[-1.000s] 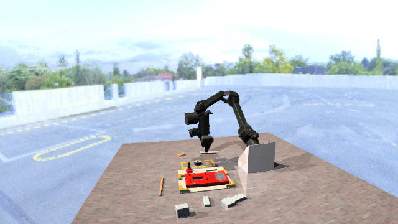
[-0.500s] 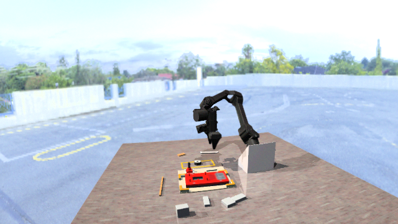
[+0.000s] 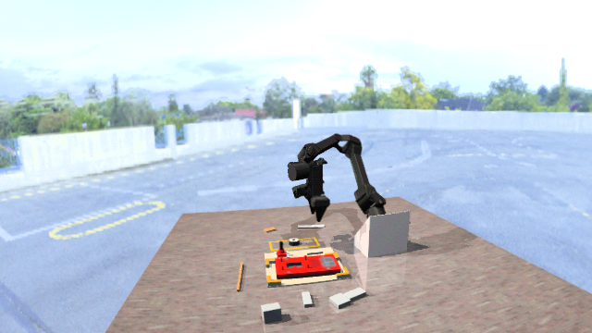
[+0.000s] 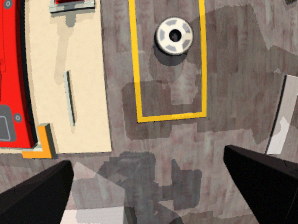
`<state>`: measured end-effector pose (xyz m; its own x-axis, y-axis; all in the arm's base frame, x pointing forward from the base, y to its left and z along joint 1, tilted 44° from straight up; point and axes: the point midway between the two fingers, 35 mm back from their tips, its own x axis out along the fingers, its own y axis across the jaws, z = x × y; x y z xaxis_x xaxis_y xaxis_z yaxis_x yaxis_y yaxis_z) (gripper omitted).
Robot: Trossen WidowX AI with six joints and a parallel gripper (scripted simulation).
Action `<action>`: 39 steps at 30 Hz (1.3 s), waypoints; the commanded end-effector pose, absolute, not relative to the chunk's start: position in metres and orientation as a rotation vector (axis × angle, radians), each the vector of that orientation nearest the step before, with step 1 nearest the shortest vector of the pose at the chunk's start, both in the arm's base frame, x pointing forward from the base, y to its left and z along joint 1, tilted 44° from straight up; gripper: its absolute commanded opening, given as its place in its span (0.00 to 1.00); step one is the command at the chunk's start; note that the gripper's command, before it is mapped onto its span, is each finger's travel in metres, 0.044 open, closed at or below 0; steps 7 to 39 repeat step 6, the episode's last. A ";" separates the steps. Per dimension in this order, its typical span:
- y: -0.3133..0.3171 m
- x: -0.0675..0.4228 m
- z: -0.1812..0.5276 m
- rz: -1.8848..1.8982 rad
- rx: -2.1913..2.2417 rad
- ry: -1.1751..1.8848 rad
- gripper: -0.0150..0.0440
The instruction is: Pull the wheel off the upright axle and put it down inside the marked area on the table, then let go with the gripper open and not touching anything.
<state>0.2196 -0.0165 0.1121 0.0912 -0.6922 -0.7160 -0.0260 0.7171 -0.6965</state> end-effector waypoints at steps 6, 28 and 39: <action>-0.017 0.218 0.112 -0.551 -0.637 1.413 1.00; -0.017 0.218 0.112 -0.551 -0.637 1.413 1.00; -0.017 0.218 0.112 -0.551 -0.637 1.413 1.00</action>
